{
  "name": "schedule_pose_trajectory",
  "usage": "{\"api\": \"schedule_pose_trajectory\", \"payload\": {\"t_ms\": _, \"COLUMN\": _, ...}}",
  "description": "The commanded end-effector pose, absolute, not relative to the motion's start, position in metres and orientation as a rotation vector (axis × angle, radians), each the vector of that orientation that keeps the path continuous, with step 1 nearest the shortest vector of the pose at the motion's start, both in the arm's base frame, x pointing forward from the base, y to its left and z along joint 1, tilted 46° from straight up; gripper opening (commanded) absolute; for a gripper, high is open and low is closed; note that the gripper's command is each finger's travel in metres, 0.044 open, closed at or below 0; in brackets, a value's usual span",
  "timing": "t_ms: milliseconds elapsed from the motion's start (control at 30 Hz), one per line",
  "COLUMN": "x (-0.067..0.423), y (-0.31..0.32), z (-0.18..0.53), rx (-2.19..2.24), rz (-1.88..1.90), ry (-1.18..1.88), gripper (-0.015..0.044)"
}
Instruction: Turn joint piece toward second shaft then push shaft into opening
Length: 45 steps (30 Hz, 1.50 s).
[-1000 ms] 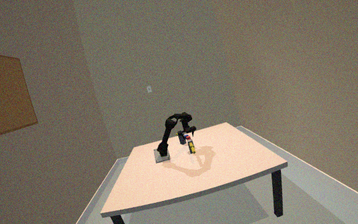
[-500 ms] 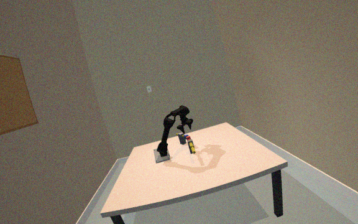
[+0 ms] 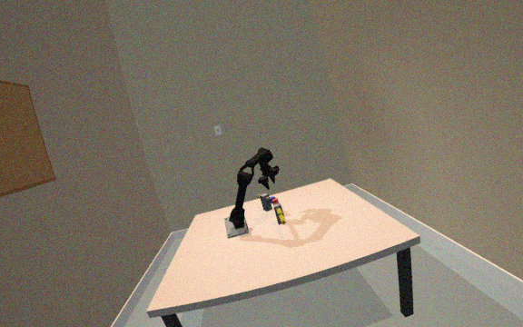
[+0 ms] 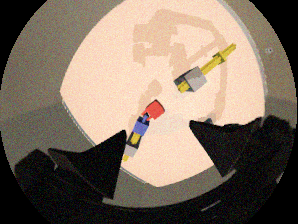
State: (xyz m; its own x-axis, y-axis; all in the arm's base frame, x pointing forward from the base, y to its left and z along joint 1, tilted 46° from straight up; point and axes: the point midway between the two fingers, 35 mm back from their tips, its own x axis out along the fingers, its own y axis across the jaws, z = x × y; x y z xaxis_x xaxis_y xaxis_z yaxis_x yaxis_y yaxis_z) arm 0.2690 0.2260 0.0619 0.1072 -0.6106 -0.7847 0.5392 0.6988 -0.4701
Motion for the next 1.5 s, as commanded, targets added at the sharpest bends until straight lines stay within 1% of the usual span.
{"api": "schedule_pose_trajectory", "payload": {"t_ms": 0, "x": 0.269, "y": 0.226, "z": 0.062, "rx": -0.063, "rz": -0.851, "ry": 1.191, "gripper": 0.0440}}
{"api": "schedule_pose_trajectory", "payload": {"t_ms": 533, "x": 0.277, "y": 0.174, "z": 0.076, "rx": 0.455, "rz": -1.075, "ry": 1.131, "gripper": 0.0440}}
{"api": "schedule_pose_trajectory", "payload": {"t_ms": 1067, "x": 0.274, "y": 0.124, "z": 0.086, "rx": 0.983, "rz": -1.284, "ry": 1.008, "gripper": 0.0440}}
{"api": "schedule_pose_trajectory", "payload": {"t_ms": 1367, "x": 0.274, "y": 0.122, "z": 0.086, "rx": 1.005, "rz": -1.292, "ry": 1.001, "gripper": 0.0440}}
{"api": "schedule_pose_trajectory", "payload": {"t_ms": 1467, "x": 0.281, "y": 0.110, "z": 0.098, "rx": 0.968, "rz": -1.256, "ry": 1.012, "gripper": 0.0440}}
